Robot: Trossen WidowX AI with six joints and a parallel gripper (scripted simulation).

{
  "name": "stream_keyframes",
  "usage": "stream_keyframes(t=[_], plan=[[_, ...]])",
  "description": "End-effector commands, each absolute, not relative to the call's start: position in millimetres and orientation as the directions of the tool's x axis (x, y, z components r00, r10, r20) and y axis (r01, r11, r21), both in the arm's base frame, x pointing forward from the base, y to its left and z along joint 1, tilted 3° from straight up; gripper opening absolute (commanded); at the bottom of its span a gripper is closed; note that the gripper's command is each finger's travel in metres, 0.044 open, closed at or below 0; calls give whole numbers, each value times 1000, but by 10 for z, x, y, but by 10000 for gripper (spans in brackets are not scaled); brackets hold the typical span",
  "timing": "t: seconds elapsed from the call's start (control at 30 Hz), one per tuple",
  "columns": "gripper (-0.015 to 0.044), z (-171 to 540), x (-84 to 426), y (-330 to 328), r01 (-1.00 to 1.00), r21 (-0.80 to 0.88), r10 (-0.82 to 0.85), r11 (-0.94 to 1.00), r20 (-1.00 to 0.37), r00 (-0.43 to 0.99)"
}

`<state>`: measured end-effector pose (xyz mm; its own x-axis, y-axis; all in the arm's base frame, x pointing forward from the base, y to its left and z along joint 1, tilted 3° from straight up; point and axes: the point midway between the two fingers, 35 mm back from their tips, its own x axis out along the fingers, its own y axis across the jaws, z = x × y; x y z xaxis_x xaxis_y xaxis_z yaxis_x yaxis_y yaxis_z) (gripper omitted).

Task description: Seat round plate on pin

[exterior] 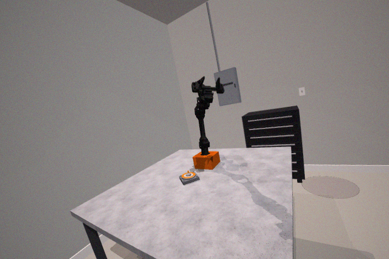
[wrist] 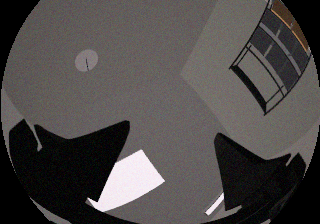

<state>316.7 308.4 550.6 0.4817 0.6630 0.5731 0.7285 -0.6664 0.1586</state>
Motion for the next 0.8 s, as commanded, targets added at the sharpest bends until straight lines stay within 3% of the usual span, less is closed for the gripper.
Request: stream_keyframes(t=[0.0, 0.13, 0.27, 0.47, 0.57, 0.77], plan=[[374, 5479, 3192, 3080, 719, 170, 664, -674, 565, 490], [269, 4894, 3662, 2931, 526, 418, 668, -741, 383, 638], [164, 4423, 3957, 2745, 406, 609, 644, -681, 233, 729], [6, 3544, 4320, 2279, 304, 874, 550, -379, -51, 833], [0, 3299, 4377, 2128, 303, 915, 516, -267, -130, 847], [0, 2496, 4420, 1576, 362, 921, 385, 140, -388, 838]])
